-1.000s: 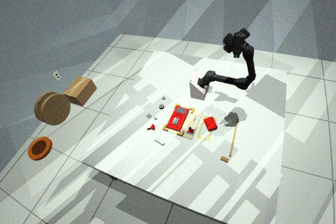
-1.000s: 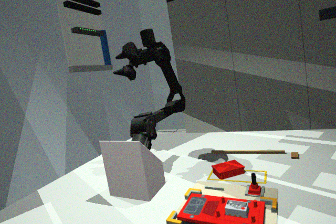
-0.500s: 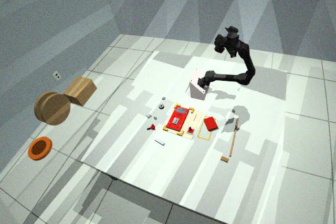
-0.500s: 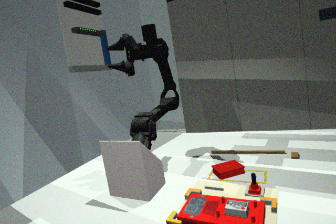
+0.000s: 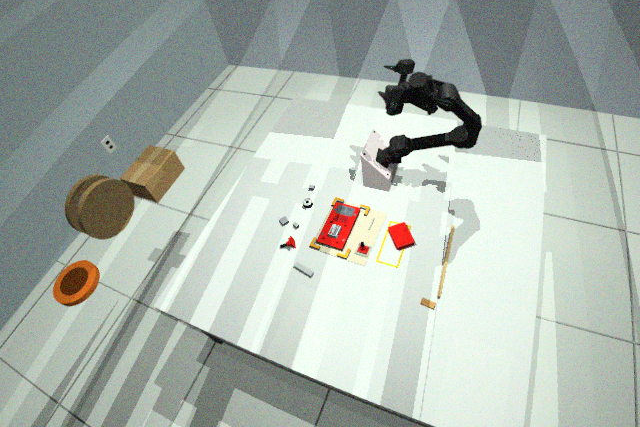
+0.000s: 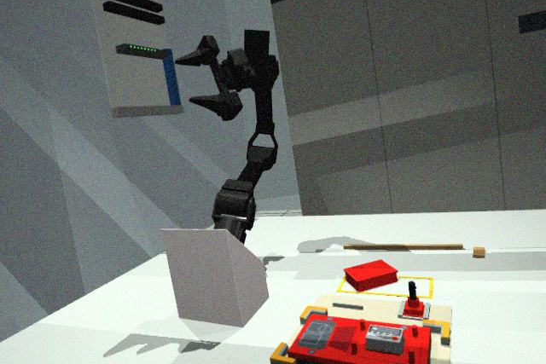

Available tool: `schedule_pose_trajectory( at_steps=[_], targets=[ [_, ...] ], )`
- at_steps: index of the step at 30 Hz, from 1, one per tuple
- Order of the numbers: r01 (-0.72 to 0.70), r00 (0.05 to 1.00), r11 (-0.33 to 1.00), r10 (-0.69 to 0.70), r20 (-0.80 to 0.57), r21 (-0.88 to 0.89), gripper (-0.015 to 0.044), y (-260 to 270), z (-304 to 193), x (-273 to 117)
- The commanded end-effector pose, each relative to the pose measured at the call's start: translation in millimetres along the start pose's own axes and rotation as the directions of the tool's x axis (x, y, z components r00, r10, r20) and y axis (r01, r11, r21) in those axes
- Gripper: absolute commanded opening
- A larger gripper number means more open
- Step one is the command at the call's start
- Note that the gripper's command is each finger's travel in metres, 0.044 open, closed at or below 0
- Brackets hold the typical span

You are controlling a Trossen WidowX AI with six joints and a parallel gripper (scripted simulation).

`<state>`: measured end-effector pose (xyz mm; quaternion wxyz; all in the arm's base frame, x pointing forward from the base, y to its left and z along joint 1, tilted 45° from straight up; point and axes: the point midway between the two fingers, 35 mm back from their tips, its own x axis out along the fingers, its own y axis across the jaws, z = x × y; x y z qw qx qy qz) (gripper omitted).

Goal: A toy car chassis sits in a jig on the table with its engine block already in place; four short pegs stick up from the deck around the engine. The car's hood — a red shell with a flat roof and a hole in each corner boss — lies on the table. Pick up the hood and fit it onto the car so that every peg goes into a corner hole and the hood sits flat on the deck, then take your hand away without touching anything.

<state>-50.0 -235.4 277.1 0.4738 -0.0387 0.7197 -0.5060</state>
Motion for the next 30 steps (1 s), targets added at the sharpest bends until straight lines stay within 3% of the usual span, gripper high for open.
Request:
schedule_pose_trajectory(
  at_steps=[1,10,17,30],
  targets=[
    [-0.064,0.993,0.996,0.070,0.092,-0.061,0.0440,20,29,0],
    [-0.192,0.930,0.940,0.266,0.255,-0.281,0.0440,79,89,-13],
    [-0.299,0.818,0.850,0.462,0.343,-0.434,0.0440,137,126,-37],
    [-0.424,0.525,0.551,0.796,0.300,-0.719,0.0440,253,148,-103]
  ],
)
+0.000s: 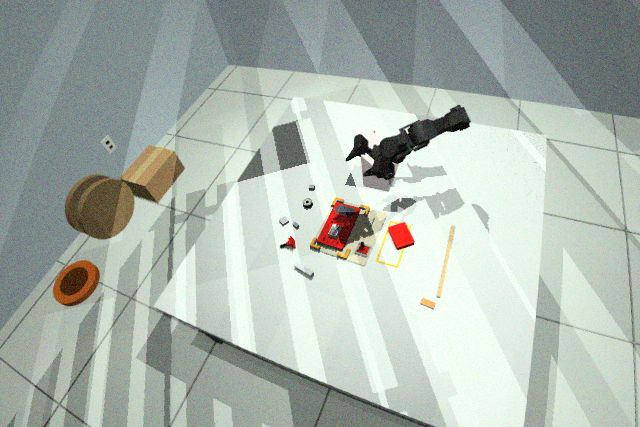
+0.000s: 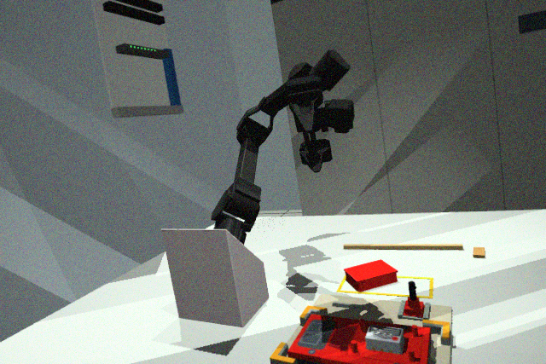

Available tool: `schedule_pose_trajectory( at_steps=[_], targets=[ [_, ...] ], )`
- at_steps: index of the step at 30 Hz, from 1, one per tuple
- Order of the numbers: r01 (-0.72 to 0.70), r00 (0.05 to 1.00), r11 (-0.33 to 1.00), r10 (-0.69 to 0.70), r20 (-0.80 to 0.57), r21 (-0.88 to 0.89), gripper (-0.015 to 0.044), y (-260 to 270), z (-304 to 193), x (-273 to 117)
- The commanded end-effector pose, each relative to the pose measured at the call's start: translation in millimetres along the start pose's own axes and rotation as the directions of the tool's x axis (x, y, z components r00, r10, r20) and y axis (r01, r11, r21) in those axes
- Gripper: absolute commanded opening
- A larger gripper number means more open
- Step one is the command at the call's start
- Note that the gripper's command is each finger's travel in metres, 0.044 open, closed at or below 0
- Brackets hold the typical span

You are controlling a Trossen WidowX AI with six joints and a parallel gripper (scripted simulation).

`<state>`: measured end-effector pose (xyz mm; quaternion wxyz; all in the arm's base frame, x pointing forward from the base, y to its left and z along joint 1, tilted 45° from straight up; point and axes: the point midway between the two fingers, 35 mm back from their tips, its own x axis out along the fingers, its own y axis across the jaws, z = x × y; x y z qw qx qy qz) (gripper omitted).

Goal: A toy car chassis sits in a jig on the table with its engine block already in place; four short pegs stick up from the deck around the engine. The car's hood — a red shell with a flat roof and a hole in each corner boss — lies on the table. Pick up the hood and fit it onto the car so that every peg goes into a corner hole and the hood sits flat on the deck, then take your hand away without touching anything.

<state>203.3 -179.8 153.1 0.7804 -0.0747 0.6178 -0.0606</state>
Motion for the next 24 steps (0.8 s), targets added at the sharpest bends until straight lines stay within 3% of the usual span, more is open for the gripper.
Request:
schedule_pose_trajectory(
  at_steps=[1,13,24],
  targets=[
    [-0.112,0.992,0.992,0.115,0.049,-0.059,0.0440,30,20,12],
    [-0.448,0.872,0.853,0.483,0.077,-0.268,0.0440,140,59,30],
    [-0.707,0.651,0.613,0.759,0.014,-0.352,0.0440,234,72,25]
  ],
)
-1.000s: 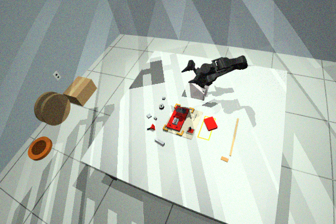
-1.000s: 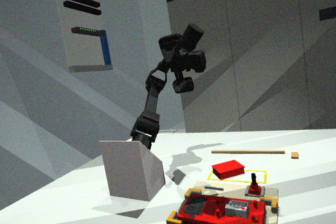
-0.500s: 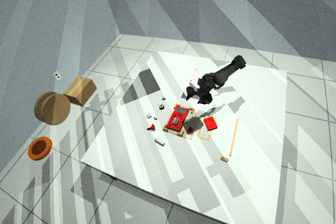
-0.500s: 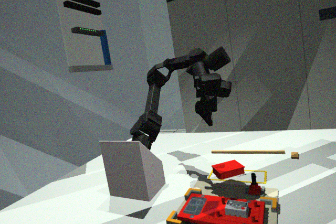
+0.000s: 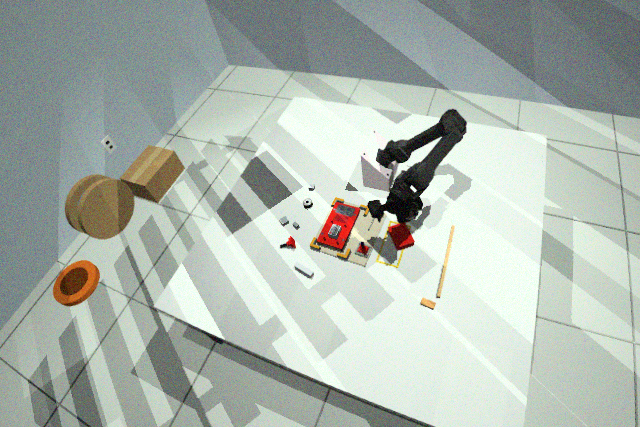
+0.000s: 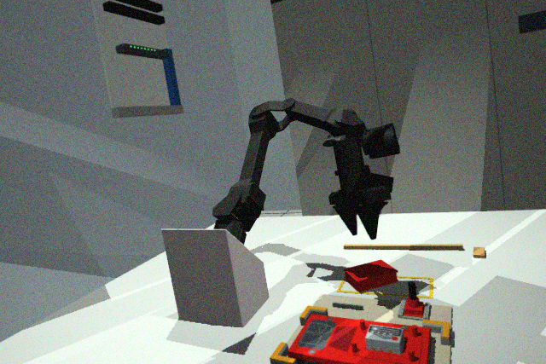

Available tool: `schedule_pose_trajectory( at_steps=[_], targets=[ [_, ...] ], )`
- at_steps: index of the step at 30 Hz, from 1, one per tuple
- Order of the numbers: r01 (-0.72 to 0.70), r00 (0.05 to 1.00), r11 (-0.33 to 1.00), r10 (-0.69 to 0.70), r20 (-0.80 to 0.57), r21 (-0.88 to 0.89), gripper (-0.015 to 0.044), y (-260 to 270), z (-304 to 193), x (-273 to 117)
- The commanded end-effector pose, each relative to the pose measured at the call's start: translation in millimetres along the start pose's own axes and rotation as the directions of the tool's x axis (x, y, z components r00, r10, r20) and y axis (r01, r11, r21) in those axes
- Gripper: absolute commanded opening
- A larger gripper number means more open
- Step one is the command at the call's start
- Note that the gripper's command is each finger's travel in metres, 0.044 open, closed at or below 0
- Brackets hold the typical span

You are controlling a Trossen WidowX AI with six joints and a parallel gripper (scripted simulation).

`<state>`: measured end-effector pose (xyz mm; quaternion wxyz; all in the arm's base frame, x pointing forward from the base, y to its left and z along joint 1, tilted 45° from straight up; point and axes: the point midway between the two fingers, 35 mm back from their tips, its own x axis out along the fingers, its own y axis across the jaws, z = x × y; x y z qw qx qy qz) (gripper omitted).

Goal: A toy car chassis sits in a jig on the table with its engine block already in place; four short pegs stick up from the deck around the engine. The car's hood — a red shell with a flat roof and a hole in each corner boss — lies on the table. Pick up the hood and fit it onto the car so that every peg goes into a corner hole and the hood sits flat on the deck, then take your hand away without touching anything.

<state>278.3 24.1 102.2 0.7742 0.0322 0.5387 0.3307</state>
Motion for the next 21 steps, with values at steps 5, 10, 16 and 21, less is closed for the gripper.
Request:
schedule_pose_trajectory(
  at_steps=[5,10,16,21],
  targets=[
    [-0.196,0.980,0.980,0.197,0.025,-0.022,0.0440,36,16,27],
    [-0.196,0.980,0.980,0.197,0.026,-0.023,0.0440,36,20,27],
    [-0.196,0.980,0.980,0.197,0.025,-0.023,0.0440,36,21,29],
    [-0.196,0.980,0.980,0.197,0.025,-0.023,0.0440,36,21,32]
  ],
)
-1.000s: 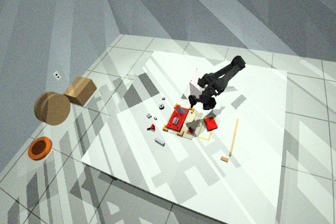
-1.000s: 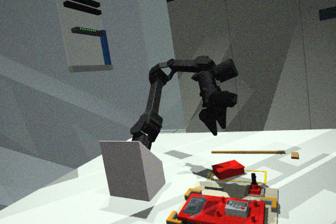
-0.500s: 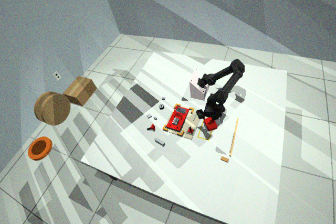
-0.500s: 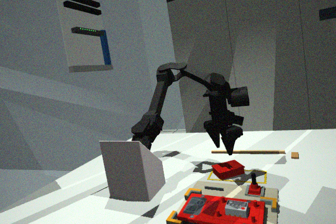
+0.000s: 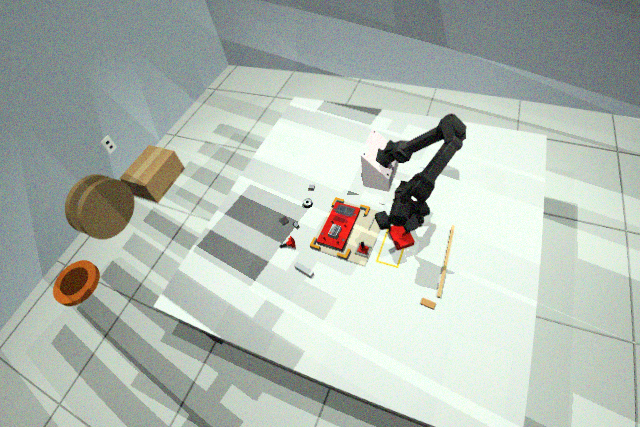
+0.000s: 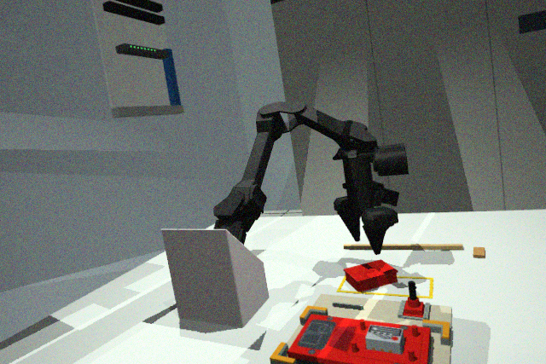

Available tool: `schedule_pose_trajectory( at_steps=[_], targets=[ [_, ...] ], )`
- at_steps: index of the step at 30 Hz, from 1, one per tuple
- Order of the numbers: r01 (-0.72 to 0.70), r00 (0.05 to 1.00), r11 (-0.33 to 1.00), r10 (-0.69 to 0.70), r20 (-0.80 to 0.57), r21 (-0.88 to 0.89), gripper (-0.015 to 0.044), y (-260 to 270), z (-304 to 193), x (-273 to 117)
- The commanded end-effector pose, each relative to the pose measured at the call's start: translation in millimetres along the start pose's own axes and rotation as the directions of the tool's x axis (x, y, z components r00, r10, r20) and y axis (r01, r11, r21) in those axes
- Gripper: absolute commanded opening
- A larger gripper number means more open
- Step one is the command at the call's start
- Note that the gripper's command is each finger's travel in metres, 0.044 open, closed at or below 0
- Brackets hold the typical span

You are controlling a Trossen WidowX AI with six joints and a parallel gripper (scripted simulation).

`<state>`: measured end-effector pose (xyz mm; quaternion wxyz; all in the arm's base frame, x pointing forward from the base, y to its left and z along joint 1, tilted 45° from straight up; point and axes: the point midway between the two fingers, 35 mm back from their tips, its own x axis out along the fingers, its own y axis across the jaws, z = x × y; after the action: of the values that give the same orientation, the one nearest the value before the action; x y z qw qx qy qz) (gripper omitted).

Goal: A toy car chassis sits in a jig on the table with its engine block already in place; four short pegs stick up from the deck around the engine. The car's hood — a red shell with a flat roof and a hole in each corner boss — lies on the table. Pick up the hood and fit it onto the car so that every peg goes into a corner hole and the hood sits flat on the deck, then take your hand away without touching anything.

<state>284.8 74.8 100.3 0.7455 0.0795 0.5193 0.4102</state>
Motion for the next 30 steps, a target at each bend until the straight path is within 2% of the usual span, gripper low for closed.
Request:
schedule_pose_trajectory(
  at_steps=[1,30],
  targets=[
    [-0.003,1.000,1.000,0.003,0.002,0.003,0.0440,0,0,3],
    [-0.002,1.000,1.000,0.002,0.002,0.003,0.0440,-1,1,20]
  ],
)
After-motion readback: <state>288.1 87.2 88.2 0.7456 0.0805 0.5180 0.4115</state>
